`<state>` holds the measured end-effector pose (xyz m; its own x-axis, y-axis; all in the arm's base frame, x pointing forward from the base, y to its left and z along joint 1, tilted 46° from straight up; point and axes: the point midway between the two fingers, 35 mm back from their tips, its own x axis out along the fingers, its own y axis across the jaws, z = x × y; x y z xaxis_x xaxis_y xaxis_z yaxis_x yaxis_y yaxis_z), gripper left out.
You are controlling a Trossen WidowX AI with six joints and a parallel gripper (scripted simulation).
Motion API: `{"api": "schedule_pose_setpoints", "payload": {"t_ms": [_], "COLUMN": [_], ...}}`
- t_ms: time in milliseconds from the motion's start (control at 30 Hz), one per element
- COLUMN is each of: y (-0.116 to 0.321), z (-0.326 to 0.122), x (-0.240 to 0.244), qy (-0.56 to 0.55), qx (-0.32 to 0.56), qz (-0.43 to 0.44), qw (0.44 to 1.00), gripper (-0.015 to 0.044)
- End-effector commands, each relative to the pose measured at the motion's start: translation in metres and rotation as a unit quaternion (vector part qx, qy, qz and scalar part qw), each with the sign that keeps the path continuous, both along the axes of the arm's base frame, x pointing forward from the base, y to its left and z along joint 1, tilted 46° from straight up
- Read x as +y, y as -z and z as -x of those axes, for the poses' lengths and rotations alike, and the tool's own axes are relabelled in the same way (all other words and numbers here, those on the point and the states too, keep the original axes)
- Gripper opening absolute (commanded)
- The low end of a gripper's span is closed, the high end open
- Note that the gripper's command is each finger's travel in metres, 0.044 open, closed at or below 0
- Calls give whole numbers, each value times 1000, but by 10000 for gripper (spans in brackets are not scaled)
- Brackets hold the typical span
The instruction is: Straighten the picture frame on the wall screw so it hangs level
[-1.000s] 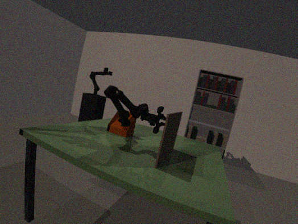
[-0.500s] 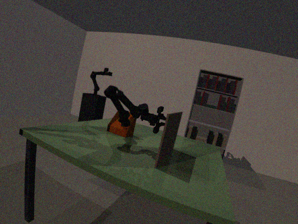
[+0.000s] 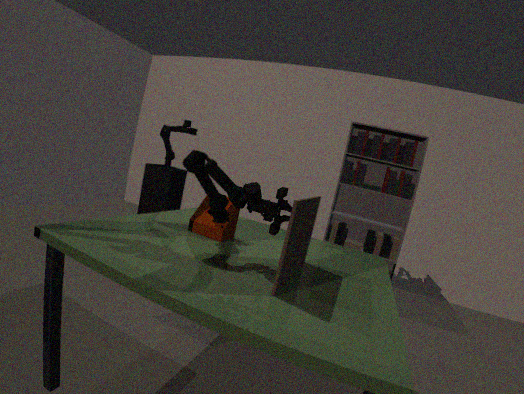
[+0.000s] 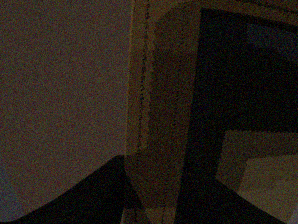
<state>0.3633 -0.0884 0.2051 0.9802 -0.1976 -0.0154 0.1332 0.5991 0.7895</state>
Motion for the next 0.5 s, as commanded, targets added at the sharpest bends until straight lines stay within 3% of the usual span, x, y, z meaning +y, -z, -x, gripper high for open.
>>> {"api": "schedule_pose_setpoints", "payload": {"t_ms": [0,467], "y": [-2,2], "z": [-1,0], "x": [3,0], "qy": [-7,-7], "qx": [-5,-5], "qz": [2,2], "qw": [1000,1000], "gripper": [0,0]}}
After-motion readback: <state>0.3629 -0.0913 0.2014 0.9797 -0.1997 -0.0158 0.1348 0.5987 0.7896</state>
